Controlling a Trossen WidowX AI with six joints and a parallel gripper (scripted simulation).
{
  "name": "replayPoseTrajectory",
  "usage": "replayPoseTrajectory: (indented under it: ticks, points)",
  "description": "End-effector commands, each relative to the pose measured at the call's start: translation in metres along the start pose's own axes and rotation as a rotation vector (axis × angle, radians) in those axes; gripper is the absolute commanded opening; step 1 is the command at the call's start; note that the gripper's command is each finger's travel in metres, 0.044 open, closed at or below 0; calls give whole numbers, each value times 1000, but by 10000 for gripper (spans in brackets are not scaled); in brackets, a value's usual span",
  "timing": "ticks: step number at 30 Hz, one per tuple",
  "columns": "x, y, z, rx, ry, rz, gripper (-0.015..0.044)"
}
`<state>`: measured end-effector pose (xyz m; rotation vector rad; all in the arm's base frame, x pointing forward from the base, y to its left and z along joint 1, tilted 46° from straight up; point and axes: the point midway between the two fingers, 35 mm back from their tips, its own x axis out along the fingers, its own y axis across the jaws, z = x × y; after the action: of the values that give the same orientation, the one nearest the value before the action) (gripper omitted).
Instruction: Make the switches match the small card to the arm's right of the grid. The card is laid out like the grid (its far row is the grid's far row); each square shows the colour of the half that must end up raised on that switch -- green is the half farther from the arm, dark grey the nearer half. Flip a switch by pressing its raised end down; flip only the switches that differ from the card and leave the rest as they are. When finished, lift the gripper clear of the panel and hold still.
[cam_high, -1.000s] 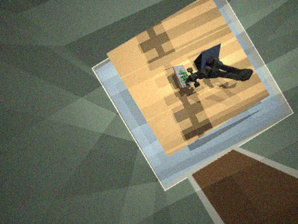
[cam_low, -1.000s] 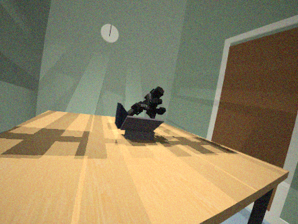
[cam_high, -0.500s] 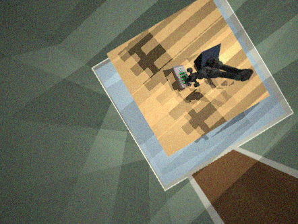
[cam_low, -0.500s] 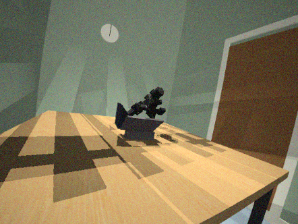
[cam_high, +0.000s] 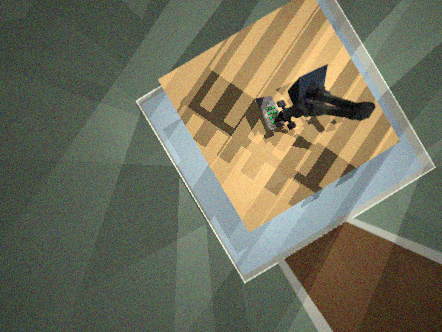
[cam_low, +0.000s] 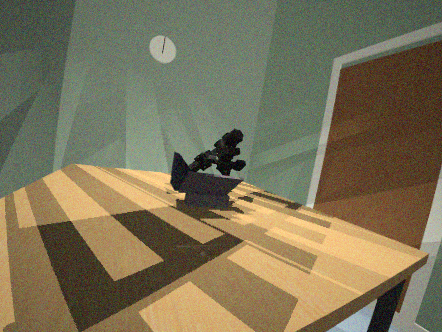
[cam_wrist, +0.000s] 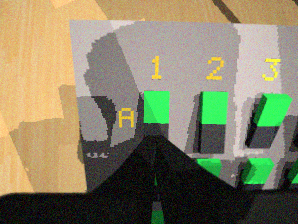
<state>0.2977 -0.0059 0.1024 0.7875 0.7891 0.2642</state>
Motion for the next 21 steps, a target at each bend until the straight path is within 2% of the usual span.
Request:
replayPoseTrajectory:
  ticks: [1, 21]
  points:
    - [1, -1, 0, 4, -1, -5, 0]
    - [4, -1, 0, 4, -1, -5, 0]
